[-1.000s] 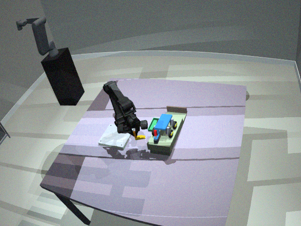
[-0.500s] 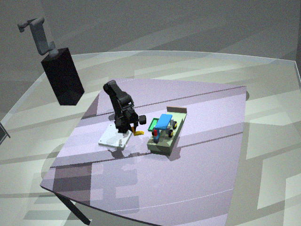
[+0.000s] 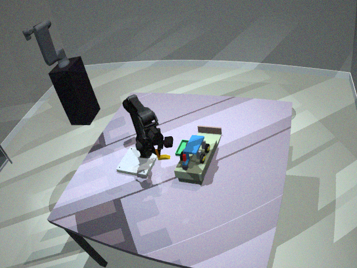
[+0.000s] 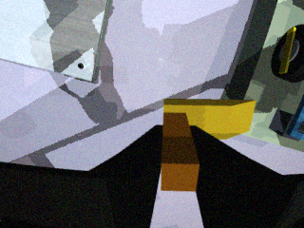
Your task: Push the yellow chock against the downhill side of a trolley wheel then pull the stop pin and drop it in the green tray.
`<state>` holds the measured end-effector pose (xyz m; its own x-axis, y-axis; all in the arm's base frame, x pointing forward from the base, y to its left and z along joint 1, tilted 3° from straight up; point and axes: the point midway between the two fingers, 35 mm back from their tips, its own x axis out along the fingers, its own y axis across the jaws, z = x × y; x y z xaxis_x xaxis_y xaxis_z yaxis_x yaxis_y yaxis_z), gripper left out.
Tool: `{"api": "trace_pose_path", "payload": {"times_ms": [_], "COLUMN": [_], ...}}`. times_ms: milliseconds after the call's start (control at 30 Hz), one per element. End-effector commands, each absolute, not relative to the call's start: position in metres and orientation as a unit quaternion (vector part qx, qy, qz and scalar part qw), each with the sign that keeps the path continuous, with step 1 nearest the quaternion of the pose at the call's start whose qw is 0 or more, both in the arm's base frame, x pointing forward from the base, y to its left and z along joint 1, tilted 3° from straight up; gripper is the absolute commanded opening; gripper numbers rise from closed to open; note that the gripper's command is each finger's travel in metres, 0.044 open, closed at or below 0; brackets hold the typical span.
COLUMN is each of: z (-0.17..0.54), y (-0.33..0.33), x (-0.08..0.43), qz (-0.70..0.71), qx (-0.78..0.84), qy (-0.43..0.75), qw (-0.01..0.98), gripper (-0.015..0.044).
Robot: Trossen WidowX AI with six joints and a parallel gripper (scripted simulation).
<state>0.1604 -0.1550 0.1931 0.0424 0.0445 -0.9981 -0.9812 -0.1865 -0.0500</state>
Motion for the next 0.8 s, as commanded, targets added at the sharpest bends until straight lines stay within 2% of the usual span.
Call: {"api": "trace_pose_path", "payload": {"times_ms": [0, 767], "z": [0.1943, 0.1944], "y": [-0.1562, -0.1563], "x": [0.1601, 0.1600], "qz": [0.512, 0.298], "qx": [-0.513, -0.284], "qy": [0.467, 0.626], "qw": [0.506, 0.663], "gripper": [0.0000, 0.0000]}}
